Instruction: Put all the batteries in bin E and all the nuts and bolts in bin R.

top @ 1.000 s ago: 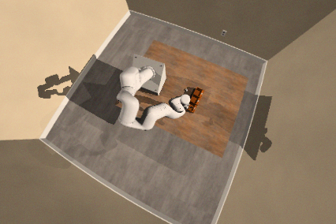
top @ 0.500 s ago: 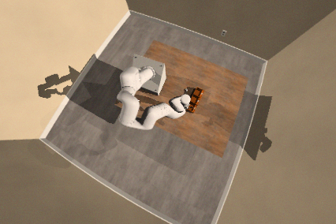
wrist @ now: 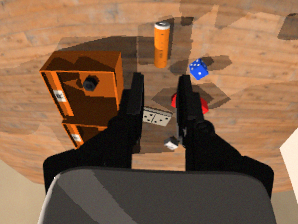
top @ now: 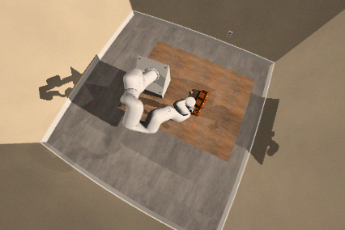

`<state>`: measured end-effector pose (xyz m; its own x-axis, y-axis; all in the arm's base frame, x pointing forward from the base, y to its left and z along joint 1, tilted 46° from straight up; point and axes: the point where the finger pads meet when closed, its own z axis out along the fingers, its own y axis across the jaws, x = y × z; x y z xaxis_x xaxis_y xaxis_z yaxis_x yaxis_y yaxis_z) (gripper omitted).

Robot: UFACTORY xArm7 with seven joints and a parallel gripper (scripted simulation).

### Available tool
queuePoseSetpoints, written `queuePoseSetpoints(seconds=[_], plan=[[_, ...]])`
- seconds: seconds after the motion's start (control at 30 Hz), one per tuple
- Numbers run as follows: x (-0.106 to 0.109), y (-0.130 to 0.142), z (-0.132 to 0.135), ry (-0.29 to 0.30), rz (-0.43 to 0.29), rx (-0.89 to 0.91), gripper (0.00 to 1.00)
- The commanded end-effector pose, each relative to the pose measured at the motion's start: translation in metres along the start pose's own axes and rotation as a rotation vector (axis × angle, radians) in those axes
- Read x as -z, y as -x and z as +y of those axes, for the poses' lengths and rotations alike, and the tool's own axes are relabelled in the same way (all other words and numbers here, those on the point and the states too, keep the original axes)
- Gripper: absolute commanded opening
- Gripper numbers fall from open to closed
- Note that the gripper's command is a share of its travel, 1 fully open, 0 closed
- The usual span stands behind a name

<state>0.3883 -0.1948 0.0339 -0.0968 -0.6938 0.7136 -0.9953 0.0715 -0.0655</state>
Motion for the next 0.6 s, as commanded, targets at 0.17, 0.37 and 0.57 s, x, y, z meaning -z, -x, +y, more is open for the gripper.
queuePoseSetpoints(seconds=[0.17, 0.37, 0.57], plan=[[-0.025, 0.001, -0.001, -0.002, -0.001, 0.001, 0.28], [-0.049, 0.001, -0.001, -0.002, -0.001, 0.001, 0.28], [-0.059, 0.001, -0.002, -0.002, -0.001, 0.001, 0.28]])
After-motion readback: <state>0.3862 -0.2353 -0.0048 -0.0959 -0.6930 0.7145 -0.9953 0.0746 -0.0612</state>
